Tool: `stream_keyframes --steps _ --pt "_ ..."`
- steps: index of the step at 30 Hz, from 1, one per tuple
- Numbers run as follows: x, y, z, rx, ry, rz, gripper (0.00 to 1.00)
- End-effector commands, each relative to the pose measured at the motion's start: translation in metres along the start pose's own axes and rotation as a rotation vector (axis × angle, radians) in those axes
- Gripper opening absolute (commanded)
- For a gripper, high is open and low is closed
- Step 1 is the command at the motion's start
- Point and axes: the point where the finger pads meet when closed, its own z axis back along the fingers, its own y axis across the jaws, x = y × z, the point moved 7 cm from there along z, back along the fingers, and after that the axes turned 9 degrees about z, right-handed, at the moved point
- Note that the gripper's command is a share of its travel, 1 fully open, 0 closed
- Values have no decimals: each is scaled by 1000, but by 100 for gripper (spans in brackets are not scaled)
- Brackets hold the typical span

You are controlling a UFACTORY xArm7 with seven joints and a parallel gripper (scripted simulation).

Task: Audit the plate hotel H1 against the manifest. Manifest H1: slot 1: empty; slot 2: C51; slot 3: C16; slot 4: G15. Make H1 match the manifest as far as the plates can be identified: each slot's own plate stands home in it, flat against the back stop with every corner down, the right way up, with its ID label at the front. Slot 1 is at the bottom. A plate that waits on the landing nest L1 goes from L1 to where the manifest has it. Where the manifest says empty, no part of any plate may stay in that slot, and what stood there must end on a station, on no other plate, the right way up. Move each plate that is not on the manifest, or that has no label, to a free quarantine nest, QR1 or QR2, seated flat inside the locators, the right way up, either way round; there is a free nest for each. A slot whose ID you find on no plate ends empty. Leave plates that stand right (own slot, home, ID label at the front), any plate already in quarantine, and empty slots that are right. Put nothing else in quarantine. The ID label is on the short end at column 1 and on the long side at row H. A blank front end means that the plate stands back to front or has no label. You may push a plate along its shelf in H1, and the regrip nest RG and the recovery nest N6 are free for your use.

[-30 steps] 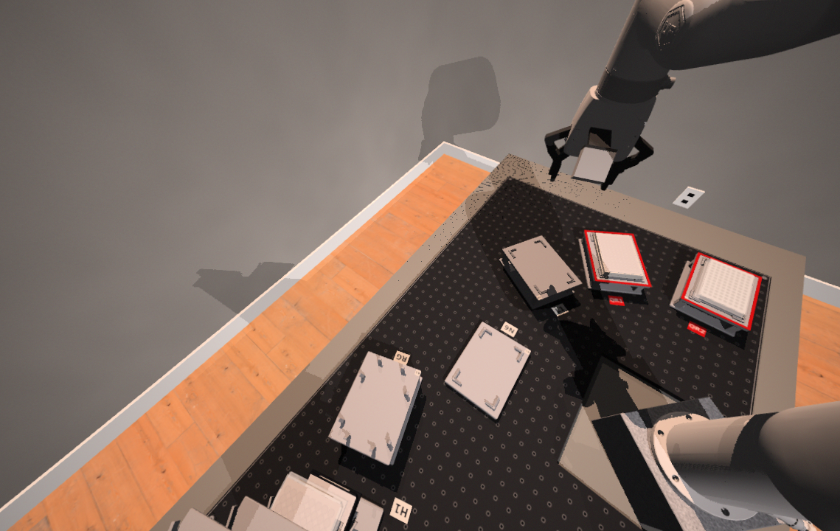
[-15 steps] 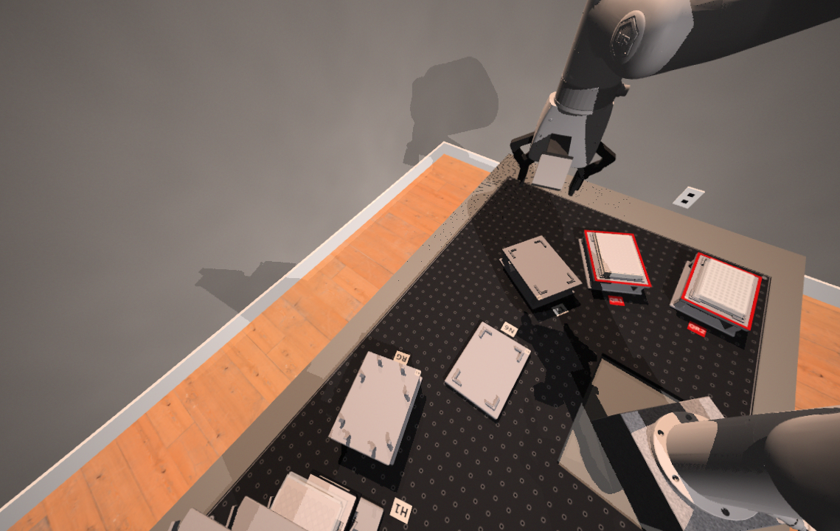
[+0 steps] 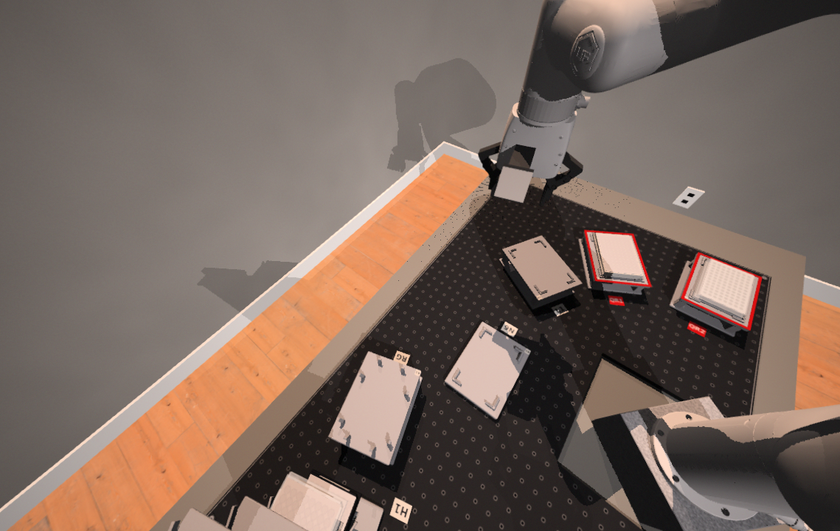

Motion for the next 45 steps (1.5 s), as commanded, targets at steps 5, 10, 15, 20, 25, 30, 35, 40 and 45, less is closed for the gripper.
stream_keyframes --steps 5,10,15,20,25,30,35,40,45 --pt "-23 33 2 2 -4 3 100" --pt "-38 53 2 3 -4 3 100" --pt "-49 63 2 3 -4 3 100" --pt "-69 79 2 3 -3 3 100" --pt "-88 94 2 3 -3 3 100" --pt "-100 104 2 3 -3 3 100" --pt "-120 119 2 3 -3 3 100" --pt "-139 135 2 3 -3 3 100" --pt "-156 146 2 3 -3 3 100"
